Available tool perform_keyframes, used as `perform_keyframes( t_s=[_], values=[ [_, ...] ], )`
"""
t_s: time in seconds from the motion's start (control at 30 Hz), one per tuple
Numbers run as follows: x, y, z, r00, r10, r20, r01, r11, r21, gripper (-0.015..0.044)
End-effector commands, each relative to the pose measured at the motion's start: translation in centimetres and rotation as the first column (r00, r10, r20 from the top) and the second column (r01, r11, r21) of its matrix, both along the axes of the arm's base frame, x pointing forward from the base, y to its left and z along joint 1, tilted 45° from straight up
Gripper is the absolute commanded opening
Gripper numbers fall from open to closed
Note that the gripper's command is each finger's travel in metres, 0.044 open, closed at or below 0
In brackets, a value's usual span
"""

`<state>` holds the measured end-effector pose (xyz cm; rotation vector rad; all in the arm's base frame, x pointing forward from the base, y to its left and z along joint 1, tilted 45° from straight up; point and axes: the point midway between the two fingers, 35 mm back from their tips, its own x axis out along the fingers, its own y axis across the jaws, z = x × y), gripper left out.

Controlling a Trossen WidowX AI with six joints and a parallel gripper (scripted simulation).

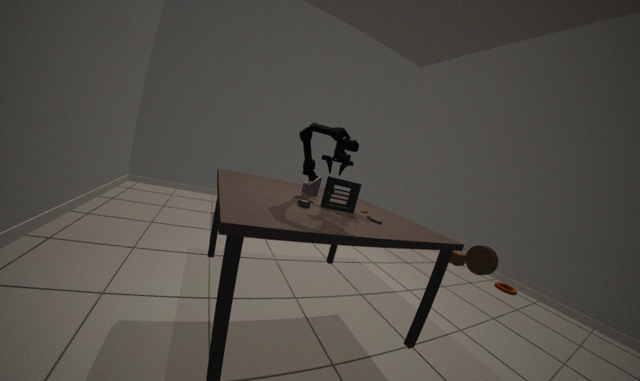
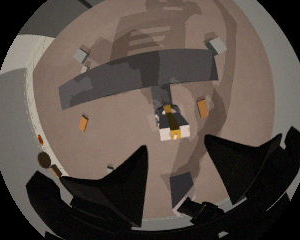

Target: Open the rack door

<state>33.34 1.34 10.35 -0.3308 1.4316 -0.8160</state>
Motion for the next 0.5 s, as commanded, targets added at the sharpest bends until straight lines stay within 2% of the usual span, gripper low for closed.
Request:
perform_keyframes(
  t_s=[0.0,0.47],
  values=[
    [0.0,-0.1,0.0,1.0,-0.004,-0.02,0.003,1.0,-0.03,0.0286],
    [0.0,-1.4,-1.4,1.0,-0.004,-0.019,0.003,1.0,-0.029,0.0286]
  ],
)
